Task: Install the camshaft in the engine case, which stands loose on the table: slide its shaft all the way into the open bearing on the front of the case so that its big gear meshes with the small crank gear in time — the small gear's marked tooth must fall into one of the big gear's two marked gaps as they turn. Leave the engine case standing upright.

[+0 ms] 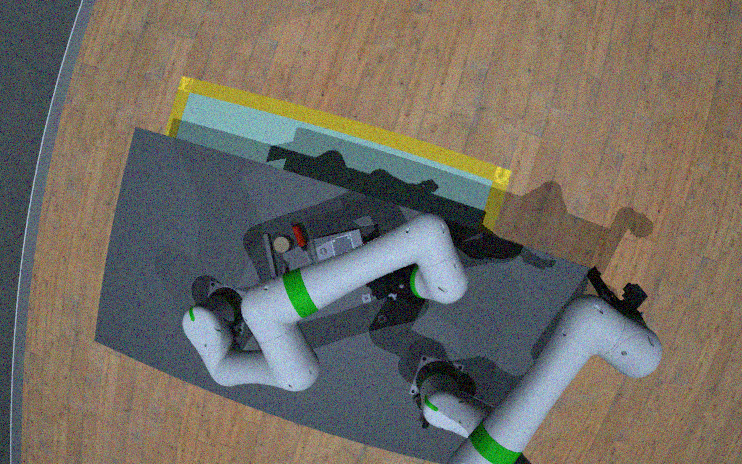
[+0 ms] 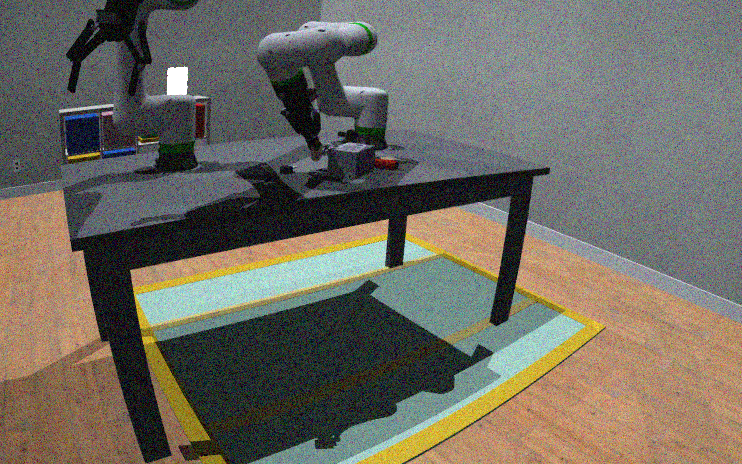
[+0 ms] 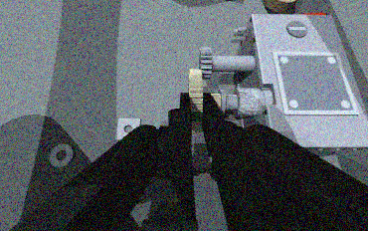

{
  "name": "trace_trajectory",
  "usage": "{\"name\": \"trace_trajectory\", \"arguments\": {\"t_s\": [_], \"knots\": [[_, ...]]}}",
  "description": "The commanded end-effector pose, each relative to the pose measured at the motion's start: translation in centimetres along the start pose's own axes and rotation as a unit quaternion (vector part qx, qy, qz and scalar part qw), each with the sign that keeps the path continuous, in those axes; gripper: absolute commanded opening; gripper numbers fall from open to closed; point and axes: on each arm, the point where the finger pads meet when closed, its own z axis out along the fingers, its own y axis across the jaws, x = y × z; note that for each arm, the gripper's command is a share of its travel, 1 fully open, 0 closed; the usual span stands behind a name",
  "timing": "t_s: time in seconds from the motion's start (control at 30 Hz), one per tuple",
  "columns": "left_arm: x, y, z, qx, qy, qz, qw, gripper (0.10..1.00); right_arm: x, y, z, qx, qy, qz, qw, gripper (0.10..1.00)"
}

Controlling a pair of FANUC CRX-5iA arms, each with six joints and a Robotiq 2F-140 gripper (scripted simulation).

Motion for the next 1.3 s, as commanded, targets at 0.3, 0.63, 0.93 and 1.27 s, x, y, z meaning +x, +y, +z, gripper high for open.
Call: {"name": "trace_trajectory", "arguments": {"t_s": [0.3, 0.63, 0.93, 1.27], "knots": [[0.0, 0.6, -0.1, 0.000, -0.001, 0.000, 1.000, 0.142, 0.1, 0.0, -0.1, 0.000, 0.001, 0.000, 1.000, 1.000], [0.0, 1.0, -0.1, 0.000, -0.001, 0.000, 1.000, 0.142, 0.1, 0.0, -0.1, 0.000, 0.001, 0.000, 1.000, 1.000], [0.0, 1.3, -0.1, 0.000, -0.001, 0.000, 1.000, 0.142, 0.1, 0.0, -0.1, 0.000, 0.001, 0.000, 1.000, 1.000], [0.0, 1.3, -0.1, 0.000, -0.001, 0.000, 1.000, 0.142, 0.1, 0.0, -0.1, 0.000, 0.001, 0.000, 1.000, 1.000]]}}
